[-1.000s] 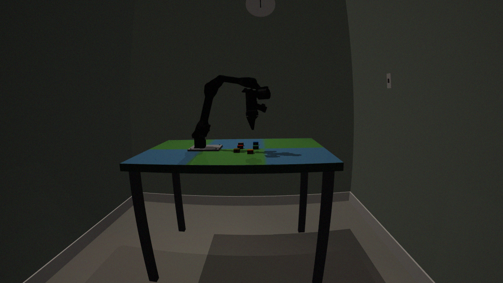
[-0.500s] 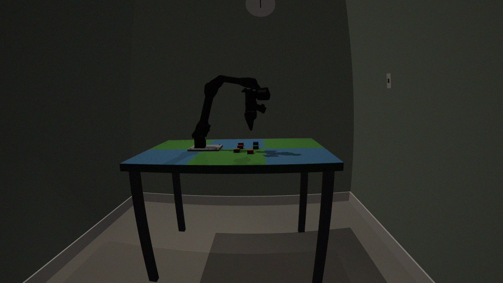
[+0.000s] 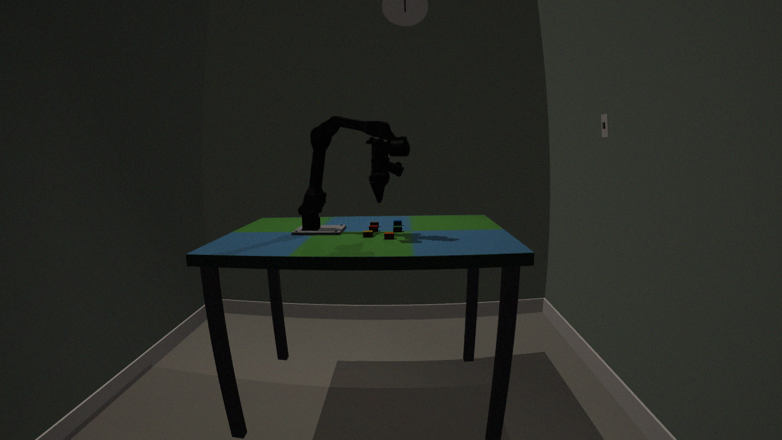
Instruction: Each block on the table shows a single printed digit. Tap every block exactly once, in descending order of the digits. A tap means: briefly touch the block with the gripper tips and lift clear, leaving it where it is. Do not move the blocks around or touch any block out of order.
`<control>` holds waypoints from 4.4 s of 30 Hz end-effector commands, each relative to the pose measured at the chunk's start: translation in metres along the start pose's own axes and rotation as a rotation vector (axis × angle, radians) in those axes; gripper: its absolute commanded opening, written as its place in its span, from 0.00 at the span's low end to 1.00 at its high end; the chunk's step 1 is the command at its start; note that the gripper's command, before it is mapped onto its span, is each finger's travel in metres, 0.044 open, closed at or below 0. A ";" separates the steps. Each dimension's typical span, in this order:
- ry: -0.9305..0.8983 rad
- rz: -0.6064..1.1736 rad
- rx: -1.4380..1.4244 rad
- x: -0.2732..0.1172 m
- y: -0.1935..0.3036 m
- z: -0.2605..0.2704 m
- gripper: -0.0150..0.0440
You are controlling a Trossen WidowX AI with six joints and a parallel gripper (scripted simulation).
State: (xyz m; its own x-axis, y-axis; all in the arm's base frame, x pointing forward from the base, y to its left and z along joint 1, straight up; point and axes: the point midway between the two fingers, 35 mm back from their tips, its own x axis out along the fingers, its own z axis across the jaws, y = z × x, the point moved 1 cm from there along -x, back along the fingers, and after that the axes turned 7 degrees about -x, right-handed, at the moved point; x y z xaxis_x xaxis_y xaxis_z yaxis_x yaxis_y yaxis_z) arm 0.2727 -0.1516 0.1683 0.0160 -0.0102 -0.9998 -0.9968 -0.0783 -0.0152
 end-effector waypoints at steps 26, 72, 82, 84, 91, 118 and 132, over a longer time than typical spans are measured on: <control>-0.001 -0.006 -0.002 0.002 0.036 0.027 0.93; -0.022 -0.009 -0.002 -0.001 0.003 0.264 0.93; -0.022 -0.009 -0.002 -0.001 0.003 0.264 0.93; -0.022 -0.009 -0.002 -0.001 0.003 0.264 0.93; -0.022 -0.009 -0.002 -0.001 0.003 0.264 0.93; -0.023 -0.017 -0.002 -0.004 -0.097 0.281 0.93; -0.016 -0.017 -0.002 -0.003 -0.098 0.201 0.93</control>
State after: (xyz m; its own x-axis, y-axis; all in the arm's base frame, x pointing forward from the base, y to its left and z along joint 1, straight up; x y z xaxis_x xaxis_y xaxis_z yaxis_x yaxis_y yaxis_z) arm 0.3511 0.1076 0.1697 0.0276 0.0120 -0.9995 -0.9940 -0.1058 -0.0287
